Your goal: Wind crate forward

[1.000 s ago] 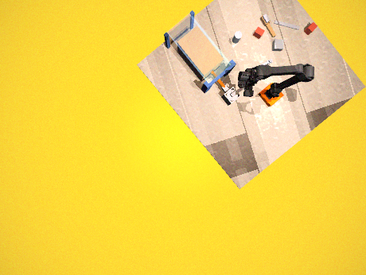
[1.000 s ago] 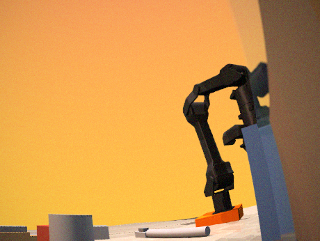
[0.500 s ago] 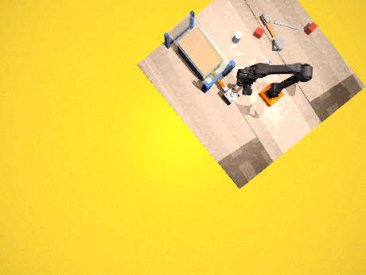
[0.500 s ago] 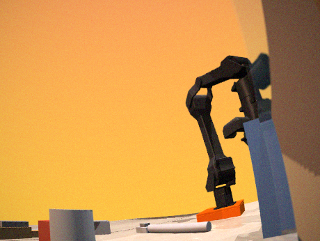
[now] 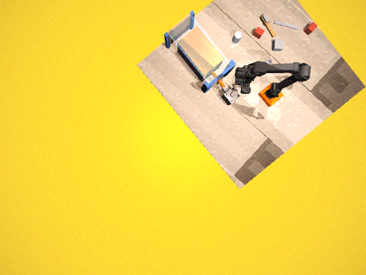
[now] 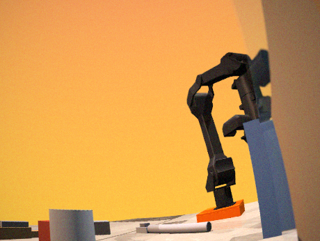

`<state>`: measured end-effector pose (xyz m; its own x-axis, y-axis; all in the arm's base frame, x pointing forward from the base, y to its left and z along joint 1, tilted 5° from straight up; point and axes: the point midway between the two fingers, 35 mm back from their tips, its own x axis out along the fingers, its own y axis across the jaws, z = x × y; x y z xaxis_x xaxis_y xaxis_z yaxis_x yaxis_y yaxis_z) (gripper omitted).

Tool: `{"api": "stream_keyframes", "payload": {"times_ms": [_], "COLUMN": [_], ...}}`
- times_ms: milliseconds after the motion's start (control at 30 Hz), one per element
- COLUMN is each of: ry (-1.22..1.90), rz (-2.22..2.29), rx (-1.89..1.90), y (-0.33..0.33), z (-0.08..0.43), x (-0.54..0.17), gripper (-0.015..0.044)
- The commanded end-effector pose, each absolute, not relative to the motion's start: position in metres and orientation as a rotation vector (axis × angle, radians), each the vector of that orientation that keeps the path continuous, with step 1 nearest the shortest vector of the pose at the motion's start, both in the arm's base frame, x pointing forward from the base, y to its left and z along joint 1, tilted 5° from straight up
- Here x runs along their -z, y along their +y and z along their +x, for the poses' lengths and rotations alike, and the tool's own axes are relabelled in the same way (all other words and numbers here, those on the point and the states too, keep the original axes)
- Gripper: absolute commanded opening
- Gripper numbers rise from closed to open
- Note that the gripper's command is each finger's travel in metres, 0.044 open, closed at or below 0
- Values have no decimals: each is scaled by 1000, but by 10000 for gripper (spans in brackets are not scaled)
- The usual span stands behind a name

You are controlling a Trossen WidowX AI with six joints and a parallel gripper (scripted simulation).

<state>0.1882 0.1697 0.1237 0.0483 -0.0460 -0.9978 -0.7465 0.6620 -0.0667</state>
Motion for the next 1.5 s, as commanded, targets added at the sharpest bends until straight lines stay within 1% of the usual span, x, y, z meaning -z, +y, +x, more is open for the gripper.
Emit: {"api": "stream_keyframes", "payload": {"times_ms": [0, 1467], "ry": [1413, 1410], "rz": [-704, -703], "rx": [-591, -591], "y": [175, 201], "z": [204, 240], "x": [-124, -126], "gripper": [0, 0]}}
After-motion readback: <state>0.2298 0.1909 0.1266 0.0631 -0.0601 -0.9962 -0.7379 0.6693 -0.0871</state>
